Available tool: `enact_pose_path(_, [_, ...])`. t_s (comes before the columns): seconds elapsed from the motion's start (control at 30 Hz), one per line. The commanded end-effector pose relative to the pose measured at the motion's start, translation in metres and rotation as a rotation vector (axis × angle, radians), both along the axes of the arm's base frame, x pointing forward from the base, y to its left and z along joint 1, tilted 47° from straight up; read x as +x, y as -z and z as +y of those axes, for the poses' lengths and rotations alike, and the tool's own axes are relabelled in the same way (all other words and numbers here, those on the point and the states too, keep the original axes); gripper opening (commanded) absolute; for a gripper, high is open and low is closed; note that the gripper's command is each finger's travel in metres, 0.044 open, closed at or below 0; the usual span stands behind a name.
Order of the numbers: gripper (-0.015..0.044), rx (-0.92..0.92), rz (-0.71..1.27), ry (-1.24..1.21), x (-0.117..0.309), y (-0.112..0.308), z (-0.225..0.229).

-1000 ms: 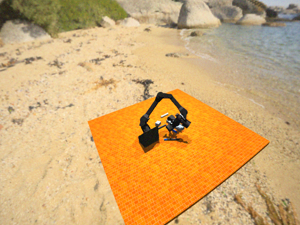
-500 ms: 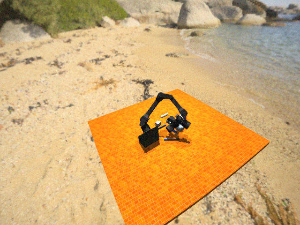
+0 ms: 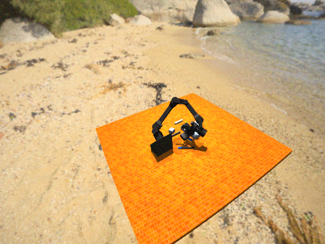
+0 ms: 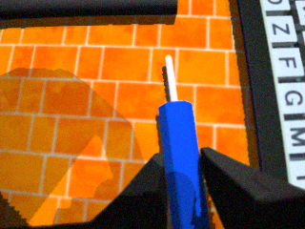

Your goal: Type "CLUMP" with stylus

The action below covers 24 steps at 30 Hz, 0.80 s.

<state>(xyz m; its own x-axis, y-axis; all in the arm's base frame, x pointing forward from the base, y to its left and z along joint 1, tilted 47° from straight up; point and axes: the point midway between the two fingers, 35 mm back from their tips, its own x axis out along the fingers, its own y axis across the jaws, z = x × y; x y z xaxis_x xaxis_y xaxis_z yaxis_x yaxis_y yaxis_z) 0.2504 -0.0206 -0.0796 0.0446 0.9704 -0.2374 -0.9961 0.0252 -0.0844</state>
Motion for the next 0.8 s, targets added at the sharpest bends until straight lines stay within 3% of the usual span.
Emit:
enact_pose_path(0.0, [0.0,-0.001,0.0,-0.002,0.0,0.0,0.0])
enact_pose_path(0.23, [0.0,-0.002,0.001,-0.002,0.0,-0.002,-0.003])
enact_pose_path(0.5, [0.0,-0.002,0.0,0.0,-0.004,-0.033,-0.036])
enact_pose_path(0.77, [0.0,-0.054,0.045,-0.058,-0.003,-0.036,-0.03])
